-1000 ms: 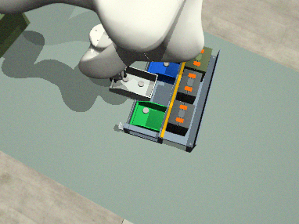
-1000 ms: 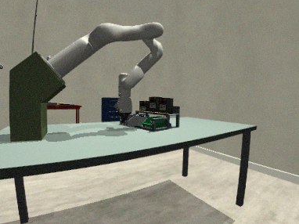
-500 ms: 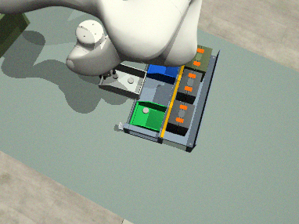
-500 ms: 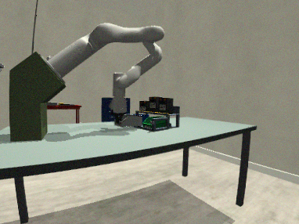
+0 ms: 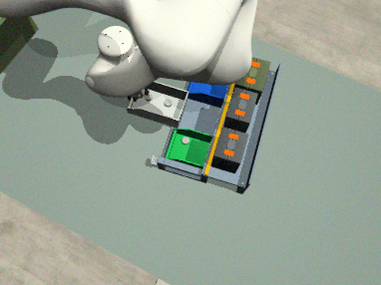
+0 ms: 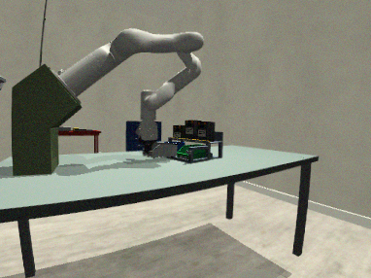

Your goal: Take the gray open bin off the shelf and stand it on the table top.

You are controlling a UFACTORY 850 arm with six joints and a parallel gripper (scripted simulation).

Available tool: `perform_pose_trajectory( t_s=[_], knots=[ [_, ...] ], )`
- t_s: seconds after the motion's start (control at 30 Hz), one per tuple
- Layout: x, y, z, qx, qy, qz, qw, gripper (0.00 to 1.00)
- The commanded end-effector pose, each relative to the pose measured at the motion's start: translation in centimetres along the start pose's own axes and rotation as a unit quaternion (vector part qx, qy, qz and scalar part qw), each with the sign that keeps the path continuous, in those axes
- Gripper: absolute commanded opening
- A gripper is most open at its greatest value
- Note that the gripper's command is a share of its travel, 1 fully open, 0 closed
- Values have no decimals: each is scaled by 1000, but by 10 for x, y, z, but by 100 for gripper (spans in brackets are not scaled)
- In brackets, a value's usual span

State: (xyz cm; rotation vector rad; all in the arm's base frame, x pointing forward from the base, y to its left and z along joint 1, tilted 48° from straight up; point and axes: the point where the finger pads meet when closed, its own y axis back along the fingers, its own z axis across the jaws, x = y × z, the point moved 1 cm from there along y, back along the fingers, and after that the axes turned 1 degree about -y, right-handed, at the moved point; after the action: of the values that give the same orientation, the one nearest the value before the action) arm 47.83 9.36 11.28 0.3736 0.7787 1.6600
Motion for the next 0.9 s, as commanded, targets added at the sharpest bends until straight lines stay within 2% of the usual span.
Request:
perform_pose_trajectory(
  t_s=[0.0,0.87],
  knots=[
    [0,0,0,0,0,0,1000,0],
    [0,-8,0,0,0,0,1000,0]
  ],
)
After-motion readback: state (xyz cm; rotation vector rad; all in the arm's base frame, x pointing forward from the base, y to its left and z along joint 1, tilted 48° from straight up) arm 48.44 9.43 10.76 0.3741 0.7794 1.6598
